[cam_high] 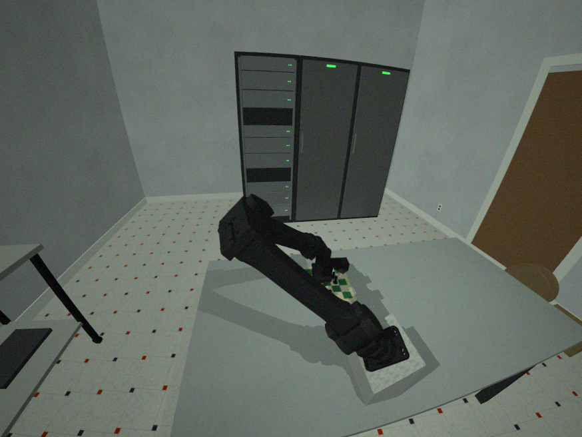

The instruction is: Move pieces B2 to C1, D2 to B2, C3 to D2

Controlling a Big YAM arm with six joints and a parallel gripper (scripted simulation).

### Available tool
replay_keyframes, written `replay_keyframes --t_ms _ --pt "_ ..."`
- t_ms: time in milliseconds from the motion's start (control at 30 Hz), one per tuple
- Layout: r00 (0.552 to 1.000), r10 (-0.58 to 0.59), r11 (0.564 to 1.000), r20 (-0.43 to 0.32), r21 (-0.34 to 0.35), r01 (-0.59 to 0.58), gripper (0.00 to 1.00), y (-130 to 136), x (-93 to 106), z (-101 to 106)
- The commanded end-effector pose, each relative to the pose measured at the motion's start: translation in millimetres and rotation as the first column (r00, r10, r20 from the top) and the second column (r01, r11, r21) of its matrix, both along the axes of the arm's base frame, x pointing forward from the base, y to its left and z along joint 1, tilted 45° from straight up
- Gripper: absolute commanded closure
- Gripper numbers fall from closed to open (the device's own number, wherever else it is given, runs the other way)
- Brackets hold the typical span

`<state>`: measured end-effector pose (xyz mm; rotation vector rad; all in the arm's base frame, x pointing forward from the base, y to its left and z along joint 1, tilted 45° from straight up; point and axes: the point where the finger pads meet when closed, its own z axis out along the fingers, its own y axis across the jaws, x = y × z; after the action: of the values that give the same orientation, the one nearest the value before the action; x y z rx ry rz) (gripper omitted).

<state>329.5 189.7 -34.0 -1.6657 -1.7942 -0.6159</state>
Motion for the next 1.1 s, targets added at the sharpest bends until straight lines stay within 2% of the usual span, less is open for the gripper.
replay_keyframes --t_ms 0,100,567,667,700,833,867,1067 --pt "0.999 -0.017 1.0 0.051 0.008 0.016 0.68 -13 22.1 21" --pt "0.999 -0.017 1.0 0.051 0.008 0.016 0.68 -16 22.7 24" --pt "0.998 -0.016 1.0 0.06 0.0 0.016 0.68 -65 31.5 73" --pt "0.999 -0.016 1.0 0.045 0.0 0.016 0.68 -66 30.3 70" --pt "1.0 0.0 1.0 -0.008 -0.002 0.0 0.68 -62 8.6 57" --pt "1.0 -0.011 1.0 0.016 -0.001 0.011 0.68 -67 18.9 65" --pt "1.0 -0.011 1.0 0.016 -0.001 0.011 0.0 -67 18.9 64" --pt "1.0 -0.011 1.0 0.016 -0.001 0.011 0.0 -67 18.9 64"
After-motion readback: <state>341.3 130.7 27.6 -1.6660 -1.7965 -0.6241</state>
